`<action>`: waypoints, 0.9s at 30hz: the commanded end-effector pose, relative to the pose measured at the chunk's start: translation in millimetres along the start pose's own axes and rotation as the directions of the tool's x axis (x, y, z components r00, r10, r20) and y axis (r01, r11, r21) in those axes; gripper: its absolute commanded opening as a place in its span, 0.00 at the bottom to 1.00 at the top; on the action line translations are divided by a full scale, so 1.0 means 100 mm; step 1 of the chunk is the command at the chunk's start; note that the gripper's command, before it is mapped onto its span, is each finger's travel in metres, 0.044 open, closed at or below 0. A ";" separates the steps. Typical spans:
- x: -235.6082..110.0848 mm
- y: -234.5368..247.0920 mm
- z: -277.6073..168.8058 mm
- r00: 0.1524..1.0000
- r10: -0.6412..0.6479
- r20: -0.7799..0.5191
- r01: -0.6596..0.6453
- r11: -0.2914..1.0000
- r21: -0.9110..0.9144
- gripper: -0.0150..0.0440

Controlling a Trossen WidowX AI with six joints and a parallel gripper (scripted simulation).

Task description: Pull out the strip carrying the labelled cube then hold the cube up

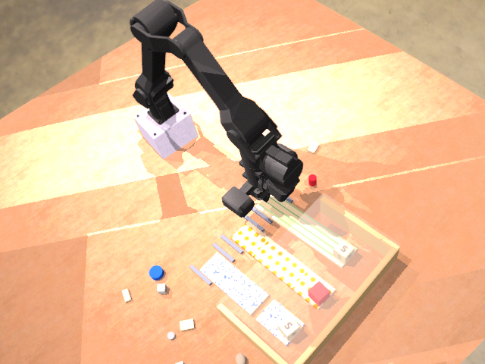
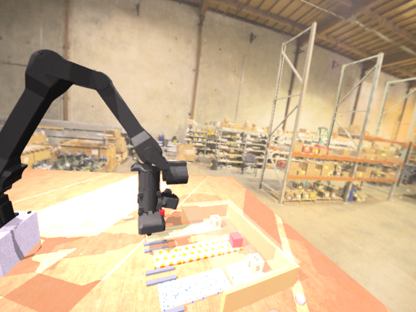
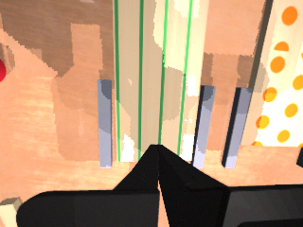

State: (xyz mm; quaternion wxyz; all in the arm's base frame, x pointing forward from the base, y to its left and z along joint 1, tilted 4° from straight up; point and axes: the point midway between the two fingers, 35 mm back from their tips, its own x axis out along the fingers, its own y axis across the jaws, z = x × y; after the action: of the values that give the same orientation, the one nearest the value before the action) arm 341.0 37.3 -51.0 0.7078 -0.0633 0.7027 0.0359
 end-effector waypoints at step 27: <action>0.06 0.02 -0.52 1.000 0.003 -0.028 -0.003 1.000 -0.003 0.25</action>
State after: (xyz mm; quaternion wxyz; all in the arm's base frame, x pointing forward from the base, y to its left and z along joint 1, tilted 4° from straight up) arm 304.1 32.9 -51.5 0.7099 -0.0635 0.7005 0.0363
